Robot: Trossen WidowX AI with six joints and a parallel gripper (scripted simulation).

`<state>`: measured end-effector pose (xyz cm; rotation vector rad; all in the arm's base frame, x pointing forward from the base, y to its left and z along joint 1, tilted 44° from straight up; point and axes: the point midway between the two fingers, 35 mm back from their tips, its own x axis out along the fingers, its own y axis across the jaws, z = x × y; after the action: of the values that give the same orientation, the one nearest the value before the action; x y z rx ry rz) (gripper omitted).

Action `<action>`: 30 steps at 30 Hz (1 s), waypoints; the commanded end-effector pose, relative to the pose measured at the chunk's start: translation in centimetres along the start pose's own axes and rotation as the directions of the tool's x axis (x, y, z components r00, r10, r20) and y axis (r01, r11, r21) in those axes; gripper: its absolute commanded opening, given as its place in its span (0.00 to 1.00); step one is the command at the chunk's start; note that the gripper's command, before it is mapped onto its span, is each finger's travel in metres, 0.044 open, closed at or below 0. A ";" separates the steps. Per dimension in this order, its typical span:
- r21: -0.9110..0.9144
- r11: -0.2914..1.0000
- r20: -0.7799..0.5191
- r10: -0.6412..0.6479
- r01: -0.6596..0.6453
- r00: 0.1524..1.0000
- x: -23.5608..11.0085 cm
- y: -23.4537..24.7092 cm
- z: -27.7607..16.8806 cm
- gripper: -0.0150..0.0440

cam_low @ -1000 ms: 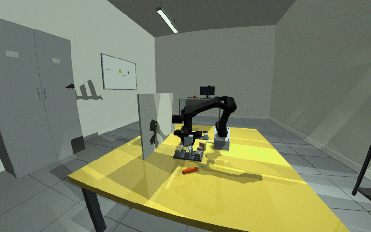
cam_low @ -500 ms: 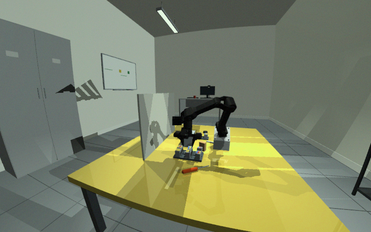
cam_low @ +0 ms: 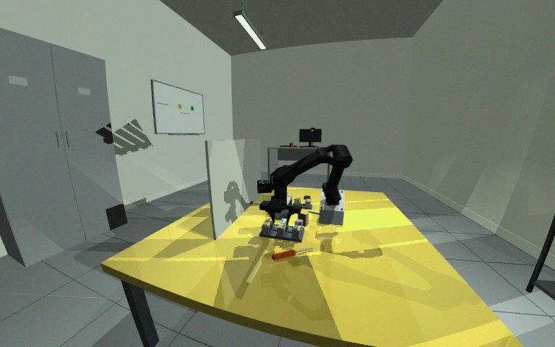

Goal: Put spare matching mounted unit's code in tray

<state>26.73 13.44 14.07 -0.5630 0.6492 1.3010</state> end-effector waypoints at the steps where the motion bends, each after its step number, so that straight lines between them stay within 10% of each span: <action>1: 0.005 1.000 -0.006 0.001 0.000 1.000 0.8 0.0 -0.2 0.76; 30: 0.007 1.000 0.002 0.000 0.000 1.000 4.6 0.4 -0.1 0.76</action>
<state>26.95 16.59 10.90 -0.5559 0.6465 1.3038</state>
